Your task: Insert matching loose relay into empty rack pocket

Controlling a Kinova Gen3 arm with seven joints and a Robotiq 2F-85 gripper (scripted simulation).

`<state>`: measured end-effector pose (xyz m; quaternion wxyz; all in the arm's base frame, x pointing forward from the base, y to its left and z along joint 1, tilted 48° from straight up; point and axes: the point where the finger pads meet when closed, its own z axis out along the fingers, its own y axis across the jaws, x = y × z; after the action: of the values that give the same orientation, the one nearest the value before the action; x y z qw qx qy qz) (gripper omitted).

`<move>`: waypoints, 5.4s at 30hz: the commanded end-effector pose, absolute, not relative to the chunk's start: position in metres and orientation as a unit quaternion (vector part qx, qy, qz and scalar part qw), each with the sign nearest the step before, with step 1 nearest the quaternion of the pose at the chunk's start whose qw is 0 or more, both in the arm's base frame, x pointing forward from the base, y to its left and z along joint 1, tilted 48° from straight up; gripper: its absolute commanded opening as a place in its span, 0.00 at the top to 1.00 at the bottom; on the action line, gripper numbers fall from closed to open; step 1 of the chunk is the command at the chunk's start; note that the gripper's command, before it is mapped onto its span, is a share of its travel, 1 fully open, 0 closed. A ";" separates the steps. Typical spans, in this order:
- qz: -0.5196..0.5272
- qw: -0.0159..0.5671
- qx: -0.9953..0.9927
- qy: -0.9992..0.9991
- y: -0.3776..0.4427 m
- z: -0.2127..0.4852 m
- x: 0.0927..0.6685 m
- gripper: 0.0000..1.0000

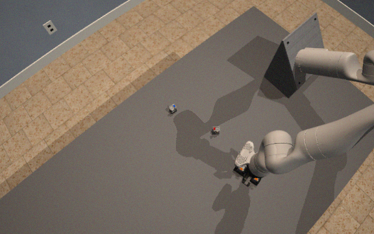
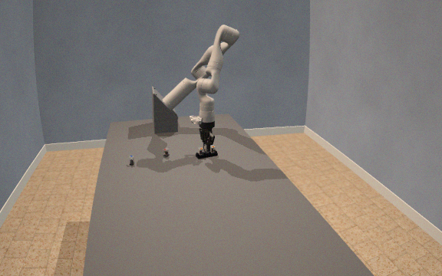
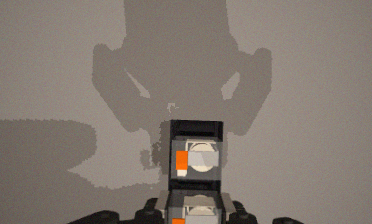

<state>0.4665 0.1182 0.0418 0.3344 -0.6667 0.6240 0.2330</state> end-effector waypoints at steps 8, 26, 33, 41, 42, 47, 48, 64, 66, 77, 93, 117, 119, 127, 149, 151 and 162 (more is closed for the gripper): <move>0.232 0.335 -0.666 0.624 0.119 0.041 0.467 1.00; 0.232 0.335 -0.666 0.624 0.123 0.037 0.468 1.00; 0.232 0.335 -0.666 0.624 0.124 0.036 0.468 1.00; 0.232 0.335 -0.666 0.624 0.126 0.035 0.468 1.00; 0.232 0.335 -0.666 0.624 0.126 0.035 0.468 1.00; 0.232 0.335 -0.666 0.624 0.127 0.034 0.468 1.00; 0.232 0.335 -0.666 0.624 0.127 0.034 0.468 1.00; 0.232 0.335 -0.666 0.624 0.127 0.033 0.468 1.00; 0.232 0.335 -0.666 0.624 0.127 0.033 0.468 1.00; 0.232 0.335 -0.666 0.624 0.127 0.033 0.468 1.00; 0.232 0.335 -0.666 0.624 0.127 0.033 0.468 1.00; 0.232 0.335 -0.666 0.624 0.127 0.033 0.468 0.47; 0.232 0.335 -0.666 0.624 0.127 0.033 0.468 0.47; 0.232 0.335 -0.666 0.624 0.127 0.033 0.468 0.47; 0.232 0.335 -0.666 0.624 0.118 0.041 0.467 0.47; 0.232 0.335 -0.666 0.624 0.115 0.045 0.466 0.47; 0.232 0.335 -0.666 0.624 0.094 0.064 0.463 0.47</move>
<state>0.4597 0.1028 0.0569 0.3323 -0.6670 0.6220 0.2403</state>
